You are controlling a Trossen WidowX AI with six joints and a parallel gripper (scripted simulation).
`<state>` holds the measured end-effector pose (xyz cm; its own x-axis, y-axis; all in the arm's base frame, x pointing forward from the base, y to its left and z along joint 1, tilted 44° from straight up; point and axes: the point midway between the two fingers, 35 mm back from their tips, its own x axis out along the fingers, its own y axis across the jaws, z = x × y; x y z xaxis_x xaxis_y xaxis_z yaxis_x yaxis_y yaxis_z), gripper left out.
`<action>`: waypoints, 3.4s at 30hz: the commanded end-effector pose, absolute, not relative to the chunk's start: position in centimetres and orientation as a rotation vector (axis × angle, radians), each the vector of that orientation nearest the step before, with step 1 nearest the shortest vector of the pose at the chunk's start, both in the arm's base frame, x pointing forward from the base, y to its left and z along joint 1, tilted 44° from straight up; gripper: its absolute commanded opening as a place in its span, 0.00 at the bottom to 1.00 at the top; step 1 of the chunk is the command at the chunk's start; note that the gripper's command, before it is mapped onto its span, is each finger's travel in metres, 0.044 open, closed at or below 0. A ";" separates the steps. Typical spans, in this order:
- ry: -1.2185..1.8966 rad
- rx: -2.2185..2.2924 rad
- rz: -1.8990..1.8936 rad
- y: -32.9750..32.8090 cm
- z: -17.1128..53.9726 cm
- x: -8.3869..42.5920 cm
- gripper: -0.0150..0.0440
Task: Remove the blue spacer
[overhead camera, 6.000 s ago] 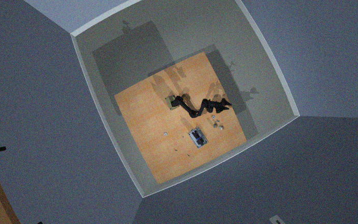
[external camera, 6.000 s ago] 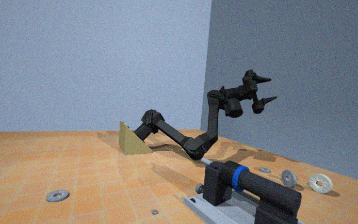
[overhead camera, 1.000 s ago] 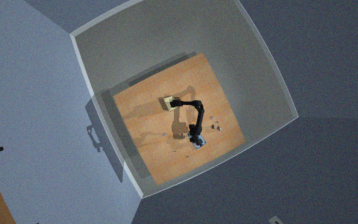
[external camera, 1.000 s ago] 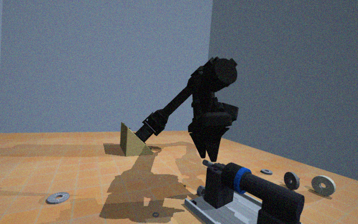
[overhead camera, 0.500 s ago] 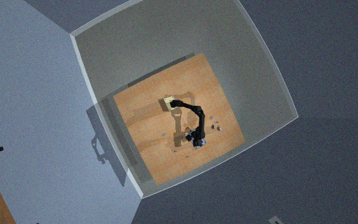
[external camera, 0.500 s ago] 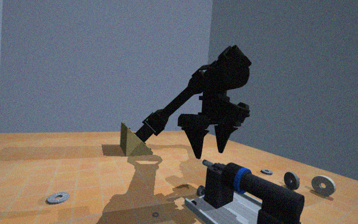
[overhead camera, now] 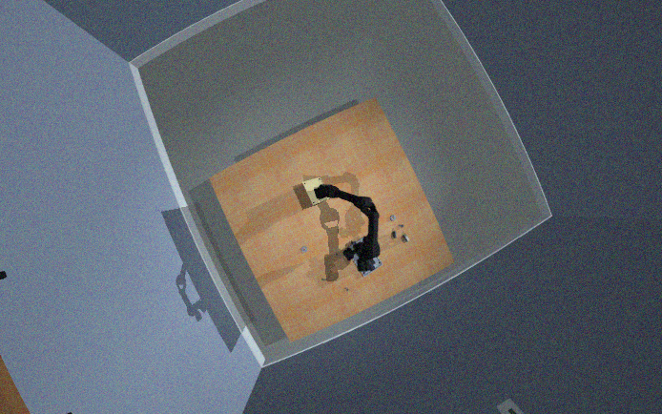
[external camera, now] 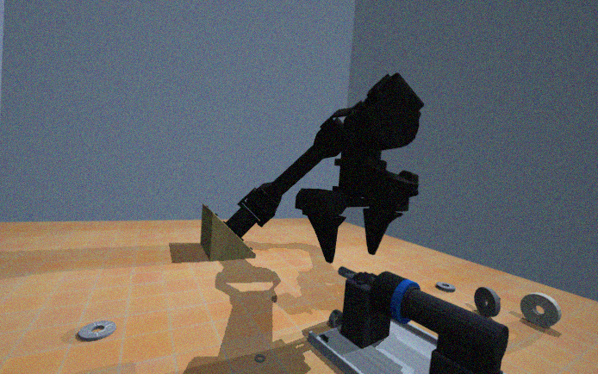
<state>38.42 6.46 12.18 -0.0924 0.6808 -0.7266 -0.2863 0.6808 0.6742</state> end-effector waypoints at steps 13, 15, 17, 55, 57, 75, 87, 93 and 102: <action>1.458 0.349 0.830 6.9 11.6 38.4 1.00; 1.458 0.349 0.830 7.1 11.4 38.3 1.00; 1.458 0.349 0.830 7.3 11.1 38.3 1.00; 1.457 0.350 0.831 9.2 9.1 38.0 1.00; 1.457 0.350 0.831 9.2 9.1 38.0 1.00; 1.457 0.350 0.831 9.6 8.7 37.9 1.00; 1.456 0.351 0.832 10.5 7.8 37.8 1.00; 1.456 0.351 0.832 10.5 7.8 37.8 1.00; 1.456 0.351 0.832 10.5 7.8 37.8 1.00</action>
<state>37.76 10.39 7.74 -0.0959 0.6759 -0.7307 -0.2843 0.6850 0.6708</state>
